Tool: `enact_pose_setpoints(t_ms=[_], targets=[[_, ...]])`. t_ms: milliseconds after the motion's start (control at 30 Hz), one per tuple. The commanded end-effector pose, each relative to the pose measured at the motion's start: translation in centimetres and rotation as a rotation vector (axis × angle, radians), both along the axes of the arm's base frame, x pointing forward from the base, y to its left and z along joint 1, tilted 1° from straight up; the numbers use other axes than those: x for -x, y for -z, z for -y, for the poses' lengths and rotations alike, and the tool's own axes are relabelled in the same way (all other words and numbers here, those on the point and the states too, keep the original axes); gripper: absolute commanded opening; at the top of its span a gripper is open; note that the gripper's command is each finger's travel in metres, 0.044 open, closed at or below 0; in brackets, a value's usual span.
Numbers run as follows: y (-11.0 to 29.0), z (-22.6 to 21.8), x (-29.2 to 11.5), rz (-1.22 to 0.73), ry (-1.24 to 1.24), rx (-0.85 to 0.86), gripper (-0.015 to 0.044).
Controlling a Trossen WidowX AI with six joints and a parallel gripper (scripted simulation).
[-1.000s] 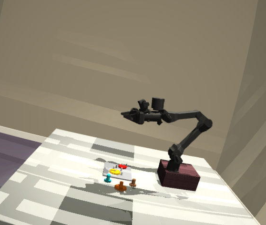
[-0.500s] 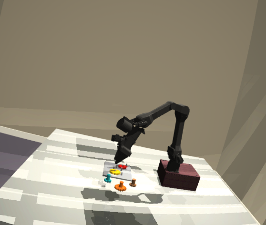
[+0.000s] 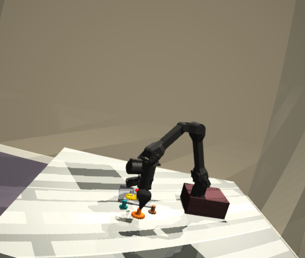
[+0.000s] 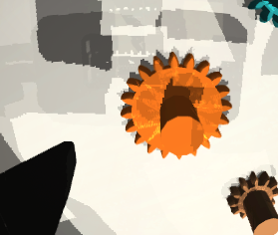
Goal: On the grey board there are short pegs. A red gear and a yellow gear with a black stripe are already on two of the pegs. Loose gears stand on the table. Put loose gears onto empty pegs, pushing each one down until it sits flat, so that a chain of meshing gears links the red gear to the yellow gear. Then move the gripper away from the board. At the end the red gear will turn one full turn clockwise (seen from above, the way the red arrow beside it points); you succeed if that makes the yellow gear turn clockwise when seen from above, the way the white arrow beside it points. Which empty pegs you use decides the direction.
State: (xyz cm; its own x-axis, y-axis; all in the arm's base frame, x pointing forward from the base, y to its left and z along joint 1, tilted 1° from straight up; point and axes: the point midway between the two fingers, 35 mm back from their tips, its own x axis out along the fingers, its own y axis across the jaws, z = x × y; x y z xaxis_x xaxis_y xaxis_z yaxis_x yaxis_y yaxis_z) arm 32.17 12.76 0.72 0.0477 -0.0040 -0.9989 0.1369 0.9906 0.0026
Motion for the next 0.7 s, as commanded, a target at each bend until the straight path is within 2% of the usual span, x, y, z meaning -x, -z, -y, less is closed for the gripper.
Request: enact_pose_setpoints(t_ms=[0, 633, 667], targets=[[0.7, 0.1, 0.1, -0.005, 0.004, 0.006, 0.044], [3.0, 0.1, 0.0, -0.005, 0.004, 0.006, 0.044], [3.0, 0.1, 0.0, -0.005, 0.004, 0.006, 0.0414]])
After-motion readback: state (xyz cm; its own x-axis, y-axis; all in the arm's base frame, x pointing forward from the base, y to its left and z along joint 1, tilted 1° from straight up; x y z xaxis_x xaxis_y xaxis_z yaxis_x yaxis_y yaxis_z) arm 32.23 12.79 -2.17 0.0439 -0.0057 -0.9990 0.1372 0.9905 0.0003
